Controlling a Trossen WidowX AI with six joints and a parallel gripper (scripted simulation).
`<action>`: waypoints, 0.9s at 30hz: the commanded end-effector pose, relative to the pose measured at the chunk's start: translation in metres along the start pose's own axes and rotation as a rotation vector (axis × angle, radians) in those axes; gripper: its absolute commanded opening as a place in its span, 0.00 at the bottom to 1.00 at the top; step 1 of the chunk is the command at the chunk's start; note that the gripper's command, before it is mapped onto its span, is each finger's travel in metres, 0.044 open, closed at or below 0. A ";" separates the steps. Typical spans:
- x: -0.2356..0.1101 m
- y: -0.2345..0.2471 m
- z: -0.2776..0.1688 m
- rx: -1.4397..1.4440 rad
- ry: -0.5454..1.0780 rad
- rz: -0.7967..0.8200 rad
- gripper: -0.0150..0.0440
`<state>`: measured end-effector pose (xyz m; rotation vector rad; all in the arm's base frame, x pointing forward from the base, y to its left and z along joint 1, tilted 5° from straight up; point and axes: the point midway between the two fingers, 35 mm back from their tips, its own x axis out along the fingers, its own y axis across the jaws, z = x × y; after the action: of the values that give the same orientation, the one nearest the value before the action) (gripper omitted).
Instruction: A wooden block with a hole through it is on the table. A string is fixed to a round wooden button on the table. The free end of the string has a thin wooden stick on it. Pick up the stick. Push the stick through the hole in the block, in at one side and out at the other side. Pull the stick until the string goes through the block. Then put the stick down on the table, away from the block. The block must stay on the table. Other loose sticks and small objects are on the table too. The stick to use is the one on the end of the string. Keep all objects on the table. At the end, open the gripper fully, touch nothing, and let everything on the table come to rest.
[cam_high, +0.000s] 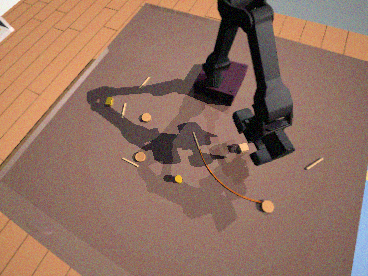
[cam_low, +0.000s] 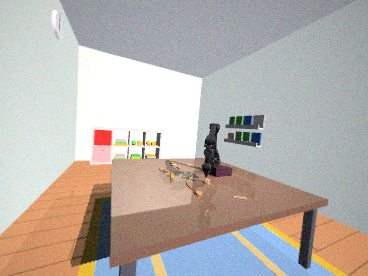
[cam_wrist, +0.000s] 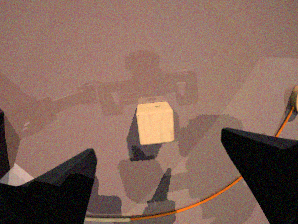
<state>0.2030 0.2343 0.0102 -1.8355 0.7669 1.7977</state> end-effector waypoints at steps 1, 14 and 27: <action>-0.002 0.000 0.000 -0.018 -0.007 -0.009 1.00; 0.000 0.001 0.000 -0.013 -0.003 -0.003 0.69; 0.000 0.001 0.000 -0.013 -0.003 -0.003 0.56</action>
<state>0.2028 0.2334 0.0103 -1.8412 0.7521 1.8070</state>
